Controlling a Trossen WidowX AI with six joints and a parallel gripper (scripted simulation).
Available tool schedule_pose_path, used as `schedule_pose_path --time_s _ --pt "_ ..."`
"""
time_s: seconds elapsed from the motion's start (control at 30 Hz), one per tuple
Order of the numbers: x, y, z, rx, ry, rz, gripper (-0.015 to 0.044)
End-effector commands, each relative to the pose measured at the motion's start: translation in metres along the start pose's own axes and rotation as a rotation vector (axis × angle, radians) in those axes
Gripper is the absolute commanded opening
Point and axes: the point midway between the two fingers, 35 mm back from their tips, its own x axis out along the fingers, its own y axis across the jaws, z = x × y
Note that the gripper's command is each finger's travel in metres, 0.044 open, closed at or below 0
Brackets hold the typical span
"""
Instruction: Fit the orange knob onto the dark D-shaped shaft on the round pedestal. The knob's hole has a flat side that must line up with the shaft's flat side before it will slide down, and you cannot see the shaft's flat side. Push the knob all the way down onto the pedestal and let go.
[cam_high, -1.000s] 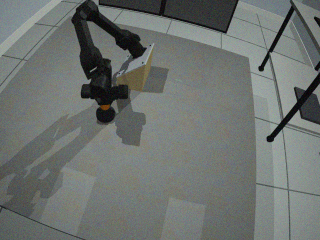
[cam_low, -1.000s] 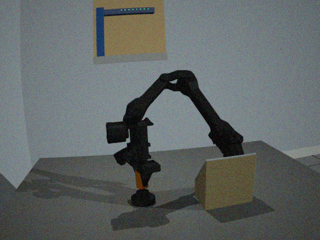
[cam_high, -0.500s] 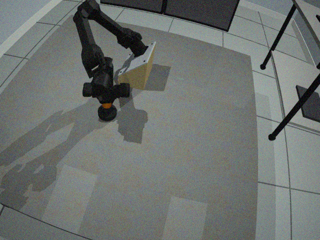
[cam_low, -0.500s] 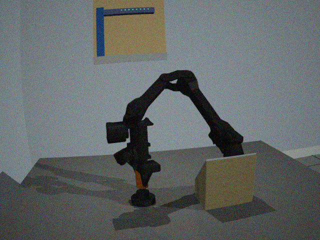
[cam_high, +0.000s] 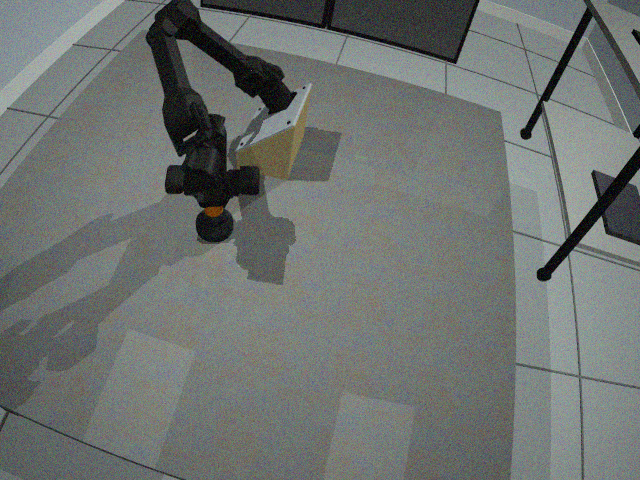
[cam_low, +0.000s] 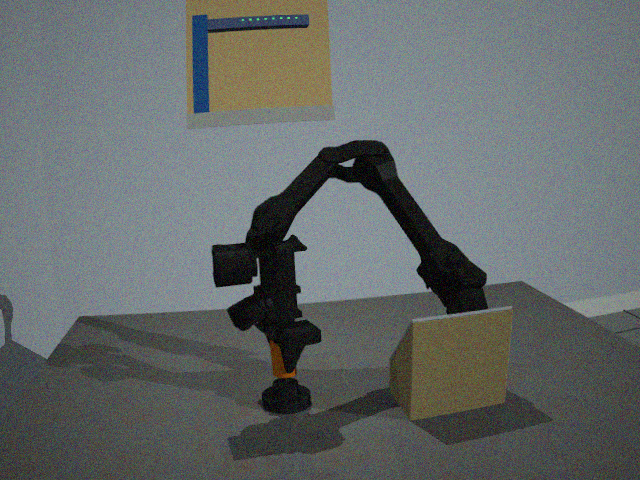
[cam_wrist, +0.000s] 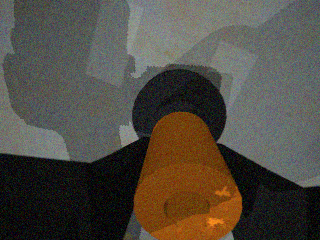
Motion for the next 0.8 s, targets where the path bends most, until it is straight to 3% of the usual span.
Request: schedule_pose_path --time_s 0.0,0.77 --pt "-0.0036 -0.001 0.0022 -0.001 -0.003 -0.002 0.0" --pt "-0.0013 0.001 0.0017 -0.053 -0.003 -0.002 0.0"
